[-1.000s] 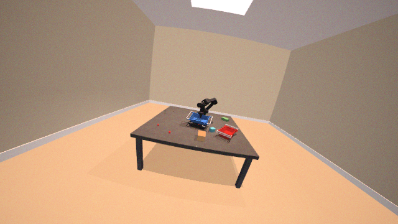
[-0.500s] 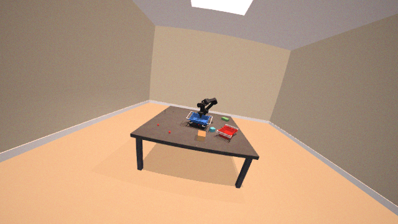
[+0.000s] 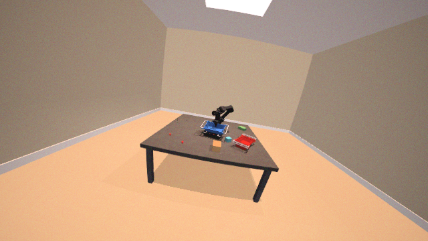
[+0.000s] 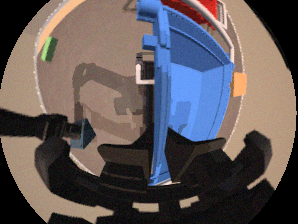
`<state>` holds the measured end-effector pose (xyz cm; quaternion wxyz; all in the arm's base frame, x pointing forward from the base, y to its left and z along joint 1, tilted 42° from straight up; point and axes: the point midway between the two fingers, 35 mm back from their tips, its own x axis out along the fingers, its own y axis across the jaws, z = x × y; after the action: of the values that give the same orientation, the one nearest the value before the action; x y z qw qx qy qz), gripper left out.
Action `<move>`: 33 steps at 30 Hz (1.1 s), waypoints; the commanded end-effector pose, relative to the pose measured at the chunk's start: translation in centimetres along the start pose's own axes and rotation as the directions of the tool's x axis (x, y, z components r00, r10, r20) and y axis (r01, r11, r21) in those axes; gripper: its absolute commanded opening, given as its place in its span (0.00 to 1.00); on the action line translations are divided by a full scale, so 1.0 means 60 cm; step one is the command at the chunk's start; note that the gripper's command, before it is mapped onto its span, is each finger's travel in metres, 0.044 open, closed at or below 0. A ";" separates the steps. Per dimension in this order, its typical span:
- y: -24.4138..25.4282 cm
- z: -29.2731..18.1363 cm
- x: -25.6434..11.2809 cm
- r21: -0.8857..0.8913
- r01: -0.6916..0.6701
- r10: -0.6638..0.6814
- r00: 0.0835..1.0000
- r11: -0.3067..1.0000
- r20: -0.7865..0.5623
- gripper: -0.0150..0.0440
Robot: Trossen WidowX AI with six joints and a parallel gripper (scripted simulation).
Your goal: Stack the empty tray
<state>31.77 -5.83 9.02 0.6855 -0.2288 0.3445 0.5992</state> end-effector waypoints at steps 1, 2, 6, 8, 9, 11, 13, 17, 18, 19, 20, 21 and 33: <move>0.007 -0.001 0.010 0.007 -0.027 0.027 1.000 1.000 0.000 0.25; 0.007 -0.001 0.010 0.007 -0.027 0.027 1.000 1.000 0.000 0.25; 0.000 0.000 0.001 0.000 -0.001 0.001 1.000 1.000 0.000 0.25; 0.002 0.000 0.003 0.001 -0.004 0.004 1.000 1.000 0.000 0.25; 0.003 -0.001 0.005 0.002 -0.006 0.006 1.000 1.000 0.000 0.25; 0.006 -0.001 0.010 0.003 -0.012 0.012 1.000 1.000 0.000 0.25; 0.009 -0.002 0.015 0.005 -0.019 0.019 1.000 1.000 0.000 0.25; 0.012 -0.003 0.021 0.007 -0.027 0.027 1.000 1.000 0.000 0.25; 0.012 -0.003 0.021 0.007 -0.027 0.027 1.000 1.000 0.000 0.25; 0.012 -0.003 0.021 0.007 -0.027 0.027 1.000 1.000 0.000 0.25; 0.012 -0.003 0.021 0.007 -0.027 0.027 1.000 1.000 0.000 0.25; 0.012 -0.003 0.021 0.007 -0.027 0.027 1.000 1.000 0.000 0.25; 0.012 -0.003 0.021 0.007 -0.027 0.027 1.000 1.000 0.000 0.25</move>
<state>31.50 -5.46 8.61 0.6858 -0.2294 0.3431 0.5994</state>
